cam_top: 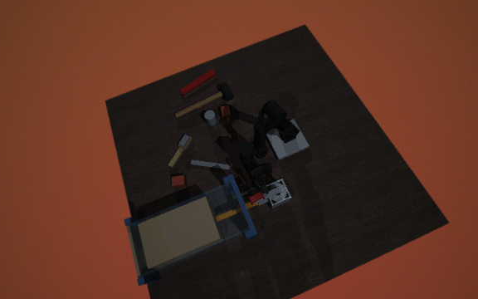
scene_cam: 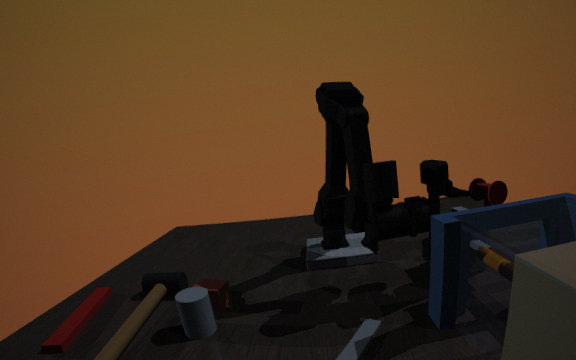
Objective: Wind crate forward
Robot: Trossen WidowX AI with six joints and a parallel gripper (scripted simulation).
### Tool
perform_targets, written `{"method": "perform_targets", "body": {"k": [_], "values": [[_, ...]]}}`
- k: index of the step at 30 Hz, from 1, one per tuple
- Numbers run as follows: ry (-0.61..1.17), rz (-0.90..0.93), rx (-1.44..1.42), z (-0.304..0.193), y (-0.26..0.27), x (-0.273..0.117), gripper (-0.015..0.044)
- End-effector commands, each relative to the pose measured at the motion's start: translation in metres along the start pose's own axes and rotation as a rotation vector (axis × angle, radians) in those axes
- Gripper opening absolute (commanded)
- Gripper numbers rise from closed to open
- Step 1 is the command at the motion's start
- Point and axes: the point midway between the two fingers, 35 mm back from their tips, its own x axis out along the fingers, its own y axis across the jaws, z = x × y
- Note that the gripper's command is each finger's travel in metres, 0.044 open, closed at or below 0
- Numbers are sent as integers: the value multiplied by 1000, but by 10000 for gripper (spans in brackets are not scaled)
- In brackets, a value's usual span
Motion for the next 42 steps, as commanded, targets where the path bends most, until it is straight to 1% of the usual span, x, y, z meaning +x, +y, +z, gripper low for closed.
{"method": "perform_targets", "body": {"k": [1, 42], "values": [[0, 0, 0, 0, 0, 0, 240], [0, 0, 0, 0, -4, 0, 240]]}}
